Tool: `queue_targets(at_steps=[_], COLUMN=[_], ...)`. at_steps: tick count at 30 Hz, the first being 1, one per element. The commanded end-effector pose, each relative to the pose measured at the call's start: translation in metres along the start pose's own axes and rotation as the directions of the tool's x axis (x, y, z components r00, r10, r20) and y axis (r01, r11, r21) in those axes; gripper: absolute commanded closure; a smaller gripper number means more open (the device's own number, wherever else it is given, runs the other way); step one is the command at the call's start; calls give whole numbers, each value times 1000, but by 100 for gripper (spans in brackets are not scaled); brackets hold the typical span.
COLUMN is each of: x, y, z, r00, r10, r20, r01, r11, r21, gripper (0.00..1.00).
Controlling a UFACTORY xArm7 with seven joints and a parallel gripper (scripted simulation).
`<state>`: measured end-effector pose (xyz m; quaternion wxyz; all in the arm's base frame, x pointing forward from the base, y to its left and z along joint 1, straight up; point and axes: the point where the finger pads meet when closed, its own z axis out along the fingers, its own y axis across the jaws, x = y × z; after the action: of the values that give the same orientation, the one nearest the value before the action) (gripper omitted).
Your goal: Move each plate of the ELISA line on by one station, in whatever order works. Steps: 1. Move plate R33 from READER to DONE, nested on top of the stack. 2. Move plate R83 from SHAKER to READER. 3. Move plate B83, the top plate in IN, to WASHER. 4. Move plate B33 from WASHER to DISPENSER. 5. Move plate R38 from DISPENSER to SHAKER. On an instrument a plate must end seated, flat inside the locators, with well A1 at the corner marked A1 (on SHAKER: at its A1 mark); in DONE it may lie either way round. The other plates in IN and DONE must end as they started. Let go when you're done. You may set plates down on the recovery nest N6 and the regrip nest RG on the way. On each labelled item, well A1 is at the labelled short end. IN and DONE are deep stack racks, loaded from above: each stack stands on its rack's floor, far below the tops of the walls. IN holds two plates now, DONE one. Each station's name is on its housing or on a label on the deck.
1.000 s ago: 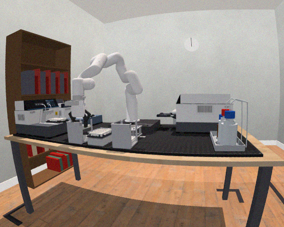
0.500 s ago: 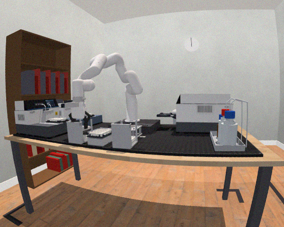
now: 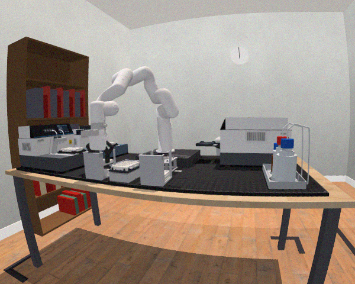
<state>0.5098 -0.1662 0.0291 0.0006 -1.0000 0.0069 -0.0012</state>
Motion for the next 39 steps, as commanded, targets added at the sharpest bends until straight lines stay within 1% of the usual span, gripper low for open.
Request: queue_targets(at_steps=[1,39], x=[1,1], y=[0,0], z=[1,24], r00=[1000,1000], r10=[0,0], r20=[-4,-4], r01=[0,0], r11=[1000,1000], r21=[-1,-1], gripper=[100,100])
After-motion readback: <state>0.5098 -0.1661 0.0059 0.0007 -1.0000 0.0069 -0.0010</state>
